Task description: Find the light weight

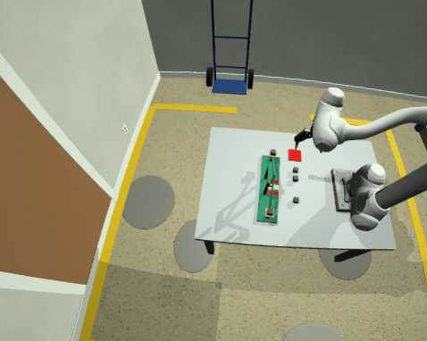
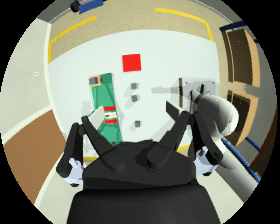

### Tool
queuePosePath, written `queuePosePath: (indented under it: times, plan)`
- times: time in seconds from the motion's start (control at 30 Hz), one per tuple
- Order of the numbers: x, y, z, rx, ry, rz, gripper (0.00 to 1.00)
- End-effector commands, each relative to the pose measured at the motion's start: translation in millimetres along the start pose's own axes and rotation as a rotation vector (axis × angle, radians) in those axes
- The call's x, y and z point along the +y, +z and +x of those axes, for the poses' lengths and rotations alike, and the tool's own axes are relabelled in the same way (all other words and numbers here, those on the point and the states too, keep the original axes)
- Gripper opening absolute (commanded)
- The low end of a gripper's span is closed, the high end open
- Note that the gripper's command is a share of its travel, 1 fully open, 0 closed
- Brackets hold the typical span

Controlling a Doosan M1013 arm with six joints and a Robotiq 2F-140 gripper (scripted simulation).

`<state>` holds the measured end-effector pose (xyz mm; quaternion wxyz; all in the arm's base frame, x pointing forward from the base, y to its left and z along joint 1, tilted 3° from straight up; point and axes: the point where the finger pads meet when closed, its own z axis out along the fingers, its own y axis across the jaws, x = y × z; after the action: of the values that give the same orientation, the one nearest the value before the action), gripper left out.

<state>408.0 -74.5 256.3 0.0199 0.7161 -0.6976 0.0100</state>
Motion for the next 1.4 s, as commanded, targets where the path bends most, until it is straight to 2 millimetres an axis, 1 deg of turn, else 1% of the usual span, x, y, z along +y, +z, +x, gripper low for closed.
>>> queuePosePath:
  times: [0.0, 0.1, 0.2, 0.33, 0.5, 0.57, 0.7, 0.8, 1.0, 1.03, 1.07, 1.13, 1.17, 1.2, 1.23, 1.3, 1.33, 1.37]
  plan:
    - [0, 0, 0, 0.000, 0.000, 0.000, 1.00]
    - [0, 0, 3, 0.000, 0.000, 0.000, 1.00]
    - [0, 0, 9, 0.000, 0.000, 0.000, 1.00]
    - [0, 0, 24, 0.000, 0.000, 0.000, 1.00]
    - [0, 0, 49, 0.000, 0.000, 0.000, 1.00]
    - [0, 0, 49, 0.000, 0.000, 0.000, 1.00]
    - [0, 0, 66, 0.000, 0.000, 0.000, 1.00]
    - [0, 0, 75, 0.000, 0.000, 0.000, 1.00]
    - [0, 0, 80, 0.000, 0.000, 0.000, 1.00]
    - [-1, 0, 80, 0.000, 0.000, 0.000, 1.00]
    - [-8, 3, 81, 0.000, 0.000, 0.000, 1.00]
    - [-8, 3, 81, 0.000, 0.000, 0.000, 1.00]
    - [-22, 8, 82, 0.000, 0.000, 0.000, 1.00]
    - [-44, 17, 84, 0.000, 0.000, 0.000, 1.00]
    - [-71, 30, 85, 0.000, 0.000, 0.000, 1.00]
    - [-71, 30, 85, 0.000, 0.000, 0.000, 1.00]
    - [-100, 45, 85, 0.000, 0.000, 0.000, 1.00]
    - [-100, 45, 85, 0.000, 0.000, 0.000, 1.00]
